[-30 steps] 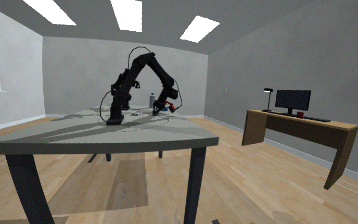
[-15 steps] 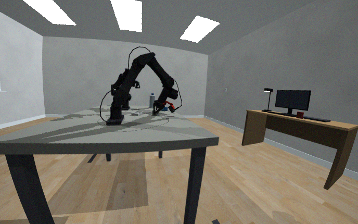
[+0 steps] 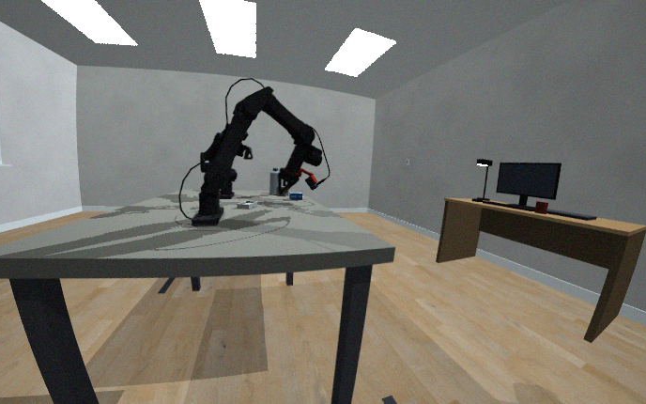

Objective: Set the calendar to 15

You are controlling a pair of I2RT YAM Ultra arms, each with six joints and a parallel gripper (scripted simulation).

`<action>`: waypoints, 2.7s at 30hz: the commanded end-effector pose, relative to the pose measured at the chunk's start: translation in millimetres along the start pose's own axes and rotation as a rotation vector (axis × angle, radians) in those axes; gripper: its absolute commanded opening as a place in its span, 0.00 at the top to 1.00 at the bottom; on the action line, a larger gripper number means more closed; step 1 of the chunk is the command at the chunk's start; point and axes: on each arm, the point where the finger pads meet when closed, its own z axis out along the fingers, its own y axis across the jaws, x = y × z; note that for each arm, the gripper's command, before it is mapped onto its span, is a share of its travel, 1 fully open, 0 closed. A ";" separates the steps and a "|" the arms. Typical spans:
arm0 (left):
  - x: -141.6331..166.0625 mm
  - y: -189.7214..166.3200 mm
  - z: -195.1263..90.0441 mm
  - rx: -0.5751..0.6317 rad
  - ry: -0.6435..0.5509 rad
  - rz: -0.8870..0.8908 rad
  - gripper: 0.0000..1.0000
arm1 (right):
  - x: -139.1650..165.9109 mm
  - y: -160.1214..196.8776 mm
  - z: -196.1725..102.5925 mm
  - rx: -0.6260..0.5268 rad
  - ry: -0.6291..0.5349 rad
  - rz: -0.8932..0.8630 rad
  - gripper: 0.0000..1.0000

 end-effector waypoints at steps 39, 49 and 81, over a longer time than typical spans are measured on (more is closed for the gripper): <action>-3.4 0.3 -0.5 0.000 -0.008 0.003 0.00 | -48.1 79.2 -11.0 -0.194 -0.876 -0.467 0.65; -3.4 0.3 -0.5 0.000 -0.008 0.003 0.00 | -38.9 89.1 -10.9 -0.268 -1.159 -0.505 0.65; -3.4 0.3 -0.5 0.000 -0.008 0.003 0.00 | -8.1 -14.8 36.2 -0.178 -1.508 -0.540 0.65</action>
